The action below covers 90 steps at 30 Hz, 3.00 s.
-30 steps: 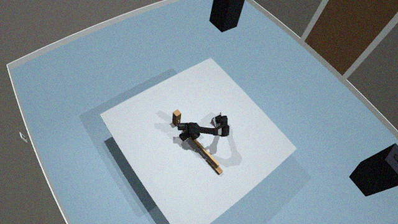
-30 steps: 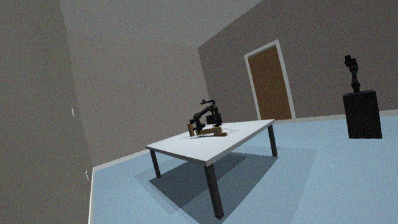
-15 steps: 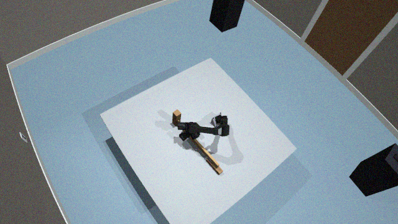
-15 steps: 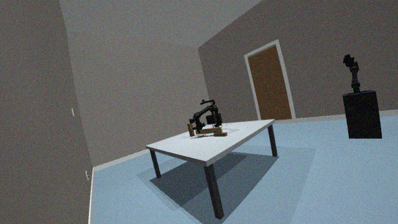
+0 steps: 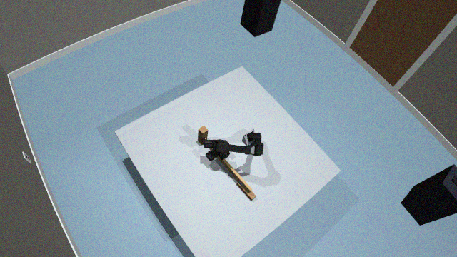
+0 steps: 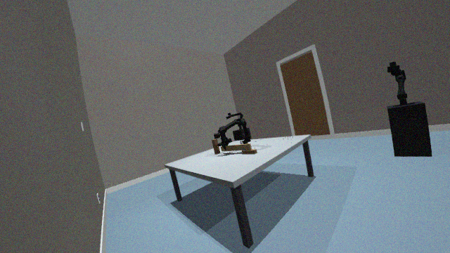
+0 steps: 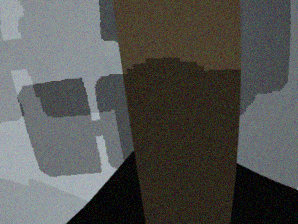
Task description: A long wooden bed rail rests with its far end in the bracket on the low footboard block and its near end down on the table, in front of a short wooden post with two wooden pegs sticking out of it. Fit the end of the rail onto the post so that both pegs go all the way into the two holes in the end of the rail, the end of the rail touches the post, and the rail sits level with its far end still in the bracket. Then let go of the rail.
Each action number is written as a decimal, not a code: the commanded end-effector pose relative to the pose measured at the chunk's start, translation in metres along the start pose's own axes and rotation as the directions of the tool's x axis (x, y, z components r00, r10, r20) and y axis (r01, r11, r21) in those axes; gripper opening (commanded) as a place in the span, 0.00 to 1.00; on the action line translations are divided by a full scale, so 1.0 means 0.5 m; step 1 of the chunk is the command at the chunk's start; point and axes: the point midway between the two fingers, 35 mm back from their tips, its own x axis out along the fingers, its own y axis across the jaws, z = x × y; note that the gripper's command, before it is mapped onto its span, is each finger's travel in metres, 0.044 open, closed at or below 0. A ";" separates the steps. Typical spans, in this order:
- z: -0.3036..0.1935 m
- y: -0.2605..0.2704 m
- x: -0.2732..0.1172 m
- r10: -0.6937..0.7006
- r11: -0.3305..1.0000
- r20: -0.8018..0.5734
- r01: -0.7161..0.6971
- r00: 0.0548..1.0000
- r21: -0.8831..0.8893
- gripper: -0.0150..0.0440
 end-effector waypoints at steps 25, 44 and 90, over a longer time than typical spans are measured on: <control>-0.003 -0.002 -0.021 -0.014 1.000 -0.001 0.014 1.000 -0.001 0.25; -0.003 -0.001 -0.020 -0.014 1.000 -0.001 0.014 1.000 -0.001 0.25; -0.015 0.001 -0.020 -0.014 1.000 -0.001 0.014 1.000 -0.001 0.25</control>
